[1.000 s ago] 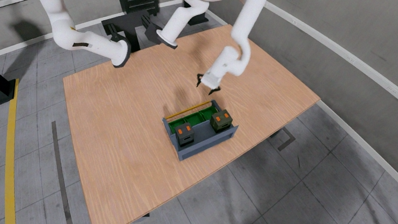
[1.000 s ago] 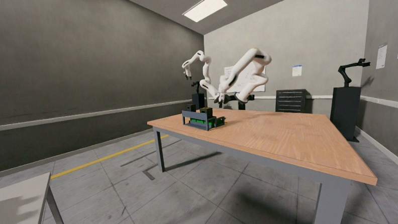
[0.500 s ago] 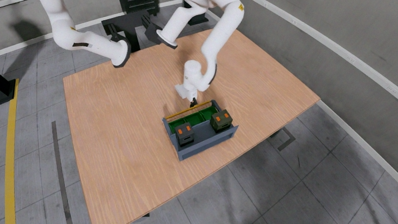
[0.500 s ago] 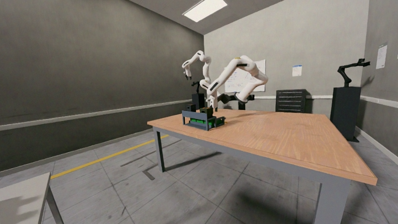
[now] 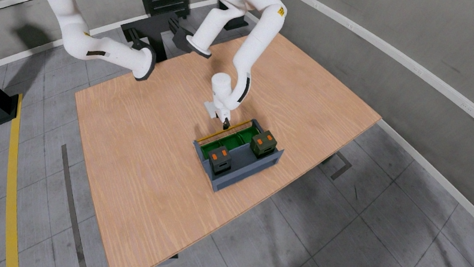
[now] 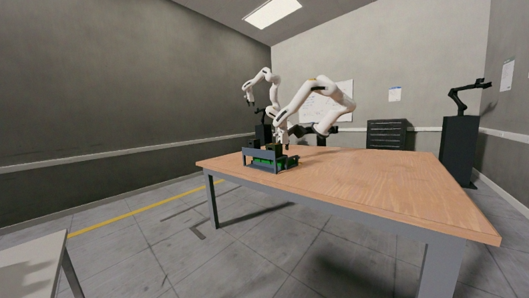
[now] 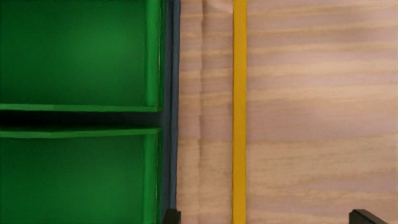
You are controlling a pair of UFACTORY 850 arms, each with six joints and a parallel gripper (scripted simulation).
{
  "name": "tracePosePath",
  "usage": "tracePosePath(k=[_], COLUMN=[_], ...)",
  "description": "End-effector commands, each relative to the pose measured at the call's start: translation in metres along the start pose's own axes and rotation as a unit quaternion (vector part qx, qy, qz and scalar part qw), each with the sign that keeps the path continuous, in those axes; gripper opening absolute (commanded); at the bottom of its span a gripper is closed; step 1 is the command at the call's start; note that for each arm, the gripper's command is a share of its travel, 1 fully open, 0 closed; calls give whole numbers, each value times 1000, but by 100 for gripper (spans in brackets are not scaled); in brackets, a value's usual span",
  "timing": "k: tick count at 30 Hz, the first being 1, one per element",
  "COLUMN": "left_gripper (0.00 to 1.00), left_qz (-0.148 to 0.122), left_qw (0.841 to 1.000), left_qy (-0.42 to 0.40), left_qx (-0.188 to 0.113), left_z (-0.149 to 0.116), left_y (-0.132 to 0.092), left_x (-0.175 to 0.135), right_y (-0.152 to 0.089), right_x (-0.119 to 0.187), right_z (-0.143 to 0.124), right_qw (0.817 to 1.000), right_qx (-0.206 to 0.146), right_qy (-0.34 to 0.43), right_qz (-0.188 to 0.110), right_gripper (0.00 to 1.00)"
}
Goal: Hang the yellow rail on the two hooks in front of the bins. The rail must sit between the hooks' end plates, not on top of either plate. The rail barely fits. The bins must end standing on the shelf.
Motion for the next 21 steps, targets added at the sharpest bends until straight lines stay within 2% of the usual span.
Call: tracePosePath(k=[1,2,21], left_gripper=[100,0,0], left_qz=[1,1,1], left_qw=[1000,1000,1000], left_qy=[0,0,0], left_qx=[0,0,0], left_z=[0,0,0], left_y=[-1,-1,-1], left_x=[0,0,0], right_y=[-1,-1,-1], right_x=[0,0,0], right_z=[0,0,0], right_qw=[1000,1000,1000], right_qx=[1,1,1], right_qy=[0,0,0], right_qz=[0,0,0], right_gripper=[100,100,100])
Point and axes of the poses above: on each arm, the point where the finger pads meet when closed, its own y axis out along the fingers, its own x axis across the jaws, z = x × y, the point moved 4 cm from there along -y, back along the fingers, and after that the axes turned 14 degrees about -y, right-handed, at the moved point
